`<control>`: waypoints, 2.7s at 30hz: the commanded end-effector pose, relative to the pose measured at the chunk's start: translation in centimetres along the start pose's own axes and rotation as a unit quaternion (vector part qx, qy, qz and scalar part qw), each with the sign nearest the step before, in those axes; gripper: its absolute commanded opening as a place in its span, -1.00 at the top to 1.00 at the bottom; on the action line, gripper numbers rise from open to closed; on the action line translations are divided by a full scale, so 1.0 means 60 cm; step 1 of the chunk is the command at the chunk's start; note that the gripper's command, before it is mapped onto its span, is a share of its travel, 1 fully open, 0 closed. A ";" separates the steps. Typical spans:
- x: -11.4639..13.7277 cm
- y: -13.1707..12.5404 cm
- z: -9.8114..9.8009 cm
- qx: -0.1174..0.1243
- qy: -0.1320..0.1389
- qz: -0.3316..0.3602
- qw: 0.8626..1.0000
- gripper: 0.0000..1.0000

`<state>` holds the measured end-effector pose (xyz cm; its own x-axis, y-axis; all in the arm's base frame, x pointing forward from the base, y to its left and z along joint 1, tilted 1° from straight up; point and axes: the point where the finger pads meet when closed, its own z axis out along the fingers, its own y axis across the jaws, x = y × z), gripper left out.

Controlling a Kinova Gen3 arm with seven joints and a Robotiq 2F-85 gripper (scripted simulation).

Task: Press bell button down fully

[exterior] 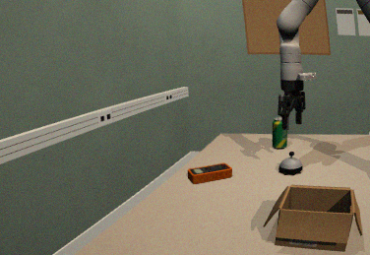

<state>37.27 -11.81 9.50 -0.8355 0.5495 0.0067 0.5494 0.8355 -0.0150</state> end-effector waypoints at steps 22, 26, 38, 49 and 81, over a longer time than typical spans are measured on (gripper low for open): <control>0.000 -0.006 0.001 0.003 0.004 -0.003 1.000 0.80; 0.000 -0.006 0.001 0.003 0.004 -0.003 1.000 0.80; 0.000 -0.006 0.001 0.003 0.004 -0.003 1.000 0.80; 0.000 -0.006 0.001 0.003 0.004 -0.003 1.000 0.80; 0.001 -0.007 0.005 0.003 0.004 -0.003 1.000 0.80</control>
<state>37.14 -11.99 9.36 -0.8325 0.5539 0.0110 0.5537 0.8326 -0.0162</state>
